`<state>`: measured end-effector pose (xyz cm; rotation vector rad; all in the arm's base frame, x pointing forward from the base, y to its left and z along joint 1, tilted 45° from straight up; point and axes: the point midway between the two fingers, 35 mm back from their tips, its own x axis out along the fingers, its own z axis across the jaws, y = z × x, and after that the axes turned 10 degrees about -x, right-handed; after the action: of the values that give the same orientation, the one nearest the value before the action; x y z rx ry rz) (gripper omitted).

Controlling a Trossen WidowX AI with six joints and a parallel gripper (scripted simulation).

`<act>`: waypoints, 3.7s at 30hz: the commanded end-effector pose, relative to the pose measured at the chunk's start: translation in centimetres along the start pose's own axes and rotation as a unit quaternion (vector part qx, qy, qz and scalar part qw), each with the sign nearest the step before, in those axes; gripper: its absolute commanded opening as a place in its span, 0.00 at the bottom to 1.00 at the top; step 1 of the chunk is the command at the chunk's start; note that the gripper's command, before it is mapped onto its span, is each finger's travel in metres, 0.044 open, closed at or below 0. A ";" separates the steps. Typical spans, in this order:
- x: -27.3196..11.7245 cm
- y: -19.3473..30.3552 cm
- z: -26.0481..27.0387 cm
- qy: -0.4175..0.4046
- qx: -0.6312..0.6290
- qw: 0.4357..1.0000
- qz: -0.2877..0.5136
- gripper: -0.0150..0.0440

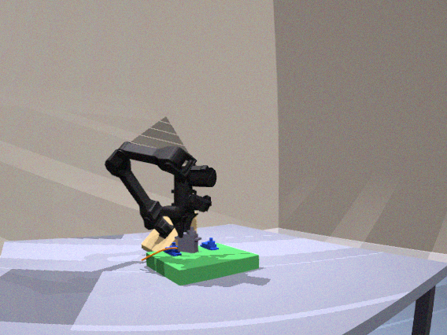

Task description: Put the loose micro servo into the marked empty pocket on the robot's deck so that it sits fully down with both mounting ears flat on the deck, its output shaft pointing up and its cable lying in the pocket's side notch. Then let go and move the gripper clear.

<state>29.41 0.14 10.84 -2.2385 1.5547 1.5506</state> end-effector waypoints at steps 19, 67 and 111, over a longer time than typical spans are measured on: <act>-0.2 -5.6 6.1 -0.002 0.024 1.000 -0.004 0.25; -0.1 1.9 13.2 -0.004 0.282 0.960 -0.002 0.25; 2.9 2.4 13.7 -0.003 0.282 0.959 -0.001 0.25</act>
<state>18.08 3.87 3.15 -1.8952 1.7159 0.9408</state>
